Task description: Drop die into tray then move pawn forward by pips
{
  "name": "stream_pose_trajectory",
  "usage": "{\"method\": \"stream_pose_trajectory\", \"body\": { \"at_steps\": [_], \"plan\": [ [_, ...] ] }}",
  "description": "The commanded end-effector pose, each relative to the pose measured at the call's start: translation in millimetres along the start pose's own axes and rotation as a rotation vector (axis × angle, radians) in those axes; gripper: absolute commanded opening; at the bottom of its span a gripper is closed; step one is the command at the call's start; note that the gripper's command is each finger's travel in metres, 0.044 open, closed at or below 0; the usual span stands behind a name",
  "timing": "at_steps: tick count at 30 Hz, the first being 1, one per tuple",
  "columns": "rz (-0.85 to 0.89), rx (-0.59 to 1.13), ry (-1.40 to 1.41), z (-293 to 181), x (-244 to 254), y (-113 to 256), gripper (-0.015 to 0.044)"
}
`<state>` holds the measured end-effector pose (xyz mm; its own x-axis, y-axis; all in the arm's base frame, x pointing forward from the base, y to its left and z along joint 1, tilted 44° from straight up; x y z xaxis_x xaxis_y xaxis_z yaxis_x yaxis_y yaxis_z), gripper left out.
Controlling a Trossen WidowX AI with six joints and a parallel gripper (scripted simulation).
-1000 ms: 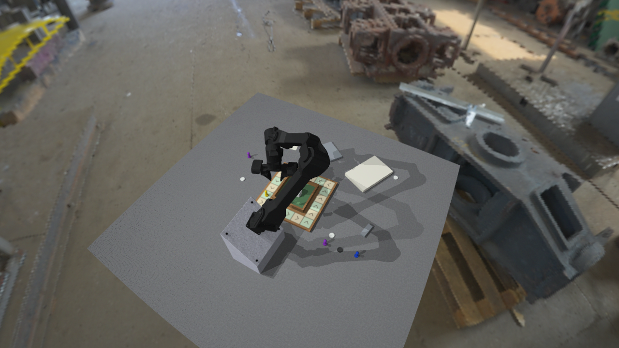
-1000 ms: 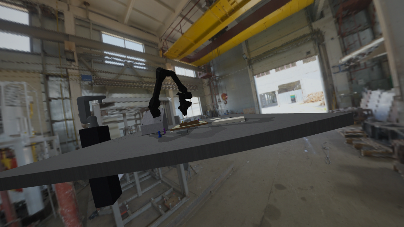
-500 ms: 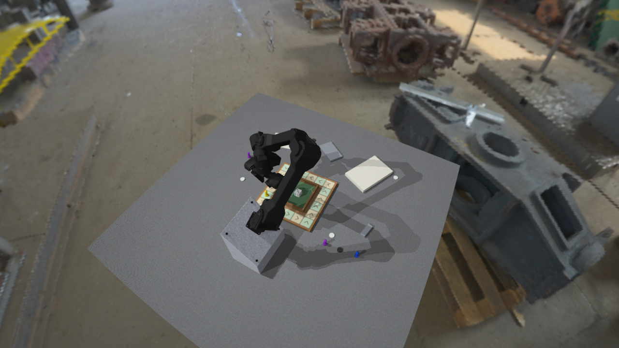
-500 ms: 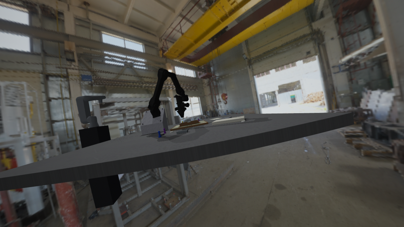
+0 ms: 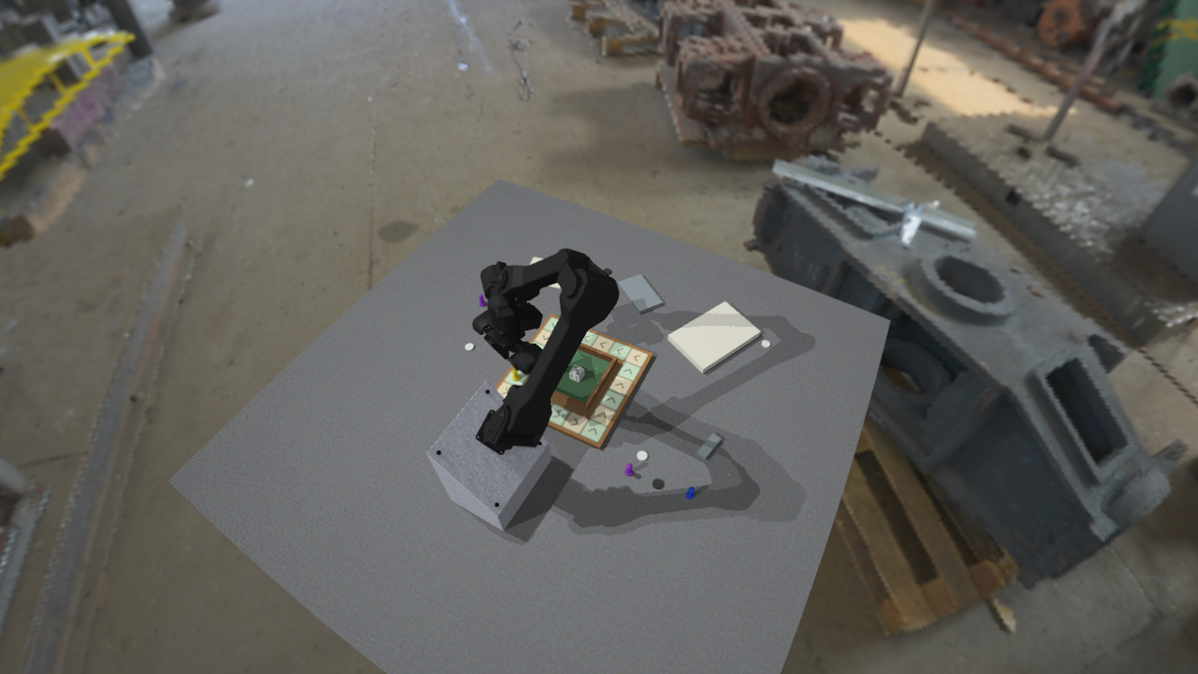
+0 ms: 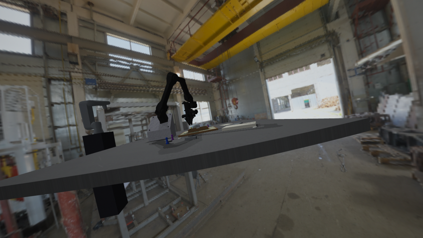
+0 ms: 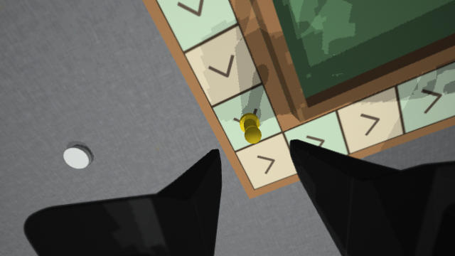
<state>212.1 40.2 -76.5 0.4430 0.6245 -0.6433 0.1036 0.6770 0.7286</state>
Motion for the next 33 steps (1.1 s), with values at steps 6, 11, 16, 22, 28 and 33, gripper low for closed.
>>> {"method": "stream_pose_trajectory", "body": {
  "at_steps": [6, 11, 16, 22, 28, 33],
  "plan": [
    [-0.006, -0.004, 0.008, -0.9, -1.4, -13.3, 0.02],
    [-0.006, -0.004, 0.008, -0.7, -1.4, -21.4, 0.02],
    [-0.006, -0.004, 0.008, -0.7, -1.6, -29.5, 0.02],
    [-0.007, -0.004, 0.008, -0.9, -2.1, -39.0, 0.02],
    [-0.009, -0.005, 0.008, -1.2, -2.7, -45.8, 0.02],
    [-0.009, -0.005, 0.008, -1.2, -2.7, -45.8, 0.0069]
  ]
}}
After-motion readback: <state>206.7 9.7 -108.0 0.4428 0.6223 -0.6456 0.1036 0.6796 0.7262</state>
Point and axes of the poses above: the point midway between the two fingers, 35 mm back from their tips, its own y axis back along the fingers, its own x axis across the jaws, z = x × y, the point moved 4 cm from there along y, back along the fingers, and after that the axes turned 3 degrees about -y, right-handed, at the moved point
